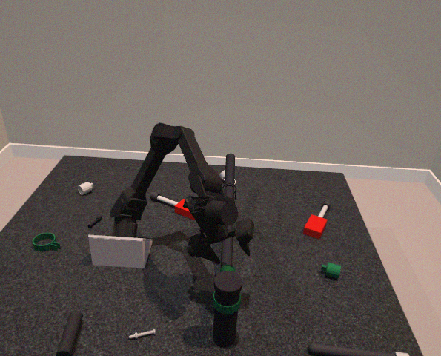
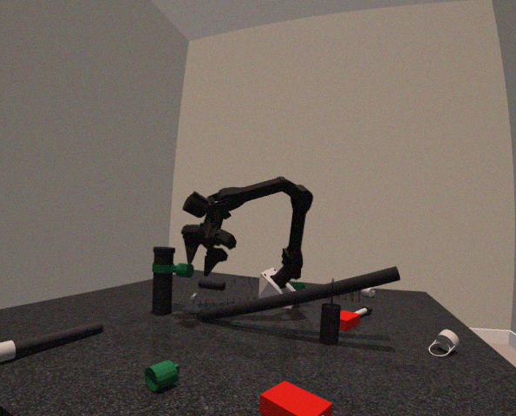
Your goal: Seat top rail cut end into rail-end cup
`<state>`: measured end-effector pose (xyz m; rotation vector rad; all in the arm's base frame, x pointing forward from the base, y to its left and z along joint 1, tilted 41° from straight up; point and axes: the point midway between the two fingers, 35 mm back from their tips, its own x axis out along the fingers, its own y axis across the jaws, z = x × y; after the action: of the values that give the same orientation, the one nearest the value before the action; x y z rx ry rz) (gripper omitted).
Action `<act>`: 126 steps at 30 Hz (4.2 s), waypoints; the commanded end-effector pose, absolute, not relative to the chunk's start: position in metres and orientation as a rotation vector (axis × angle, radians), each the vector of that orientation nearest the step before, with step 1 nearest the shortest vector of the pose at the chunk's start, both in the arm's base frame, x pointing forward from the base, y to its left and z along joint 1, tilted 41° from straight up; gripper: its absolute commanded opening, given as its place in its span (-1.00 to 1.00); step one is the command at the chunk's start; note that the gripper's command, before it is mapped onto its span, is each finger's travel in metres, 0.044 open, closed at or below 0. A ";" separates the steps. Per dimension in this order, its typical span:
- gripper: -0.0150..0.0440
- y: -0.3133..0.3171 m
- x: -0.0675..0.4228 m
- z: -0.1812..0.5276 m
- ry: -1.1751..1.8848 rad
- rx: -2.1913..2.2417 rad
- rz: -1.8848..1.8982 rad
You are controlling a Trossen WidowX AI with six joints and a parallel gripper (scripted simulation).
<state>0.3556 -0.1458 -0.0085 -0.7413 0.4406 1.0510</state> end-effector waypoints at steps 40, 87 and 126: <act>1.00 -0.111 0.332 0.128 1.118 0.704 0.340; 1.00 -0.010 0.342 0.042 1.769 1.583 -0.704; 1.00 0.029 0.339 -0.004 1.770 1.584 -0.702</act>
<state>0.3403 0.0241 0.0007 1.5769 1.7663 -0.6998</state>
